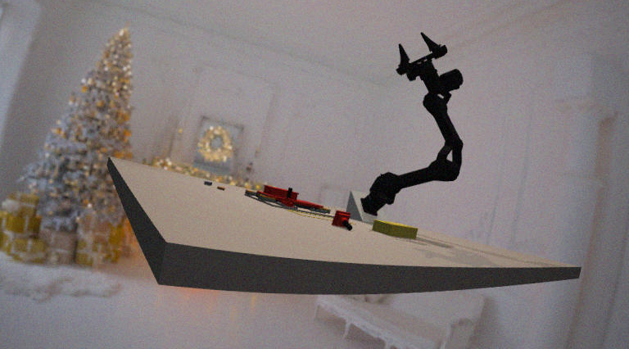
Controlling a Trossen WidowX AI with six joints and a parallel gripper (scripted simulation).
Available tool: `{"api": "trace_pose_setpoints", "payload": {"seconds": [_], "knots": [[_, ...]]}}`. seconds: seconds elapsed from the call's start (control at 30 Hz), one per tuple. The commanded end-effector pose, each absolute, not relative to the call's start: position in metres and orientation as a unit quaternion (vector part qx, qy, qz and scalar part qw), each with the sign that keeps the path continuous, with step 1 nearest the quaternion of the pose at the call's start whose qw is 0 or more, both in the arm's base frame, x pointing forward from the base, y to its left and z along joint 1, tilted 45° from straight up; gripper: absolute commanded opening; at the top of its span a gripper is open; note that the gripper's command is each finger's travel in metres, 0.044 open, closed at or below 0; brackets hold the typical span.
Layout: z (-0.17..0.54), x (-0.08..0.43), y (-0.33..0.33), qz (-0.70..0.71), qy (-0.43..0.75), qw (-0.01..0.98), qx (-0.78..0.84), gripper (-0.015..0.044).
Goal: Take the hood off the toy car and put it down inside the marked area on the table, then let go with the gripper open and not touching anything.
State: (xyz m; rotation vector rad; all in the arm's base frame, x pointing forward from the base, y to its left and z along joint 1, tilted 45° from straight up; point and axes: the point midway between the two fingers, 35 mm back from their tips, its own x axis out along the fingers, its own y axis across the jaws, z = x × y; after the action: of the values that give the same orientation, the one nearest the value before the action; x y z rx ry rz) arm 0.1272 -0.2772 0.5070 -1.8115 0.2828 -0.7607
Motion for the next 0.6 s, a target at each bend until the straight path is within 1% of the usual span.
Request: {"api": "trace_pose_setpoints", "payload": {"seconds": [0.0,0.3,0.57], "knots": [[0.485,0.148,-0.301,-0.298,0.117,0.62,-0.717,0.044],[0.405,0.218,-0.34,-0.201,0.133,0.789,-0.565,0.044],[0.321,0.283,-0.34,-0.096,0.179,0.89,-0.409,0.044]]}}
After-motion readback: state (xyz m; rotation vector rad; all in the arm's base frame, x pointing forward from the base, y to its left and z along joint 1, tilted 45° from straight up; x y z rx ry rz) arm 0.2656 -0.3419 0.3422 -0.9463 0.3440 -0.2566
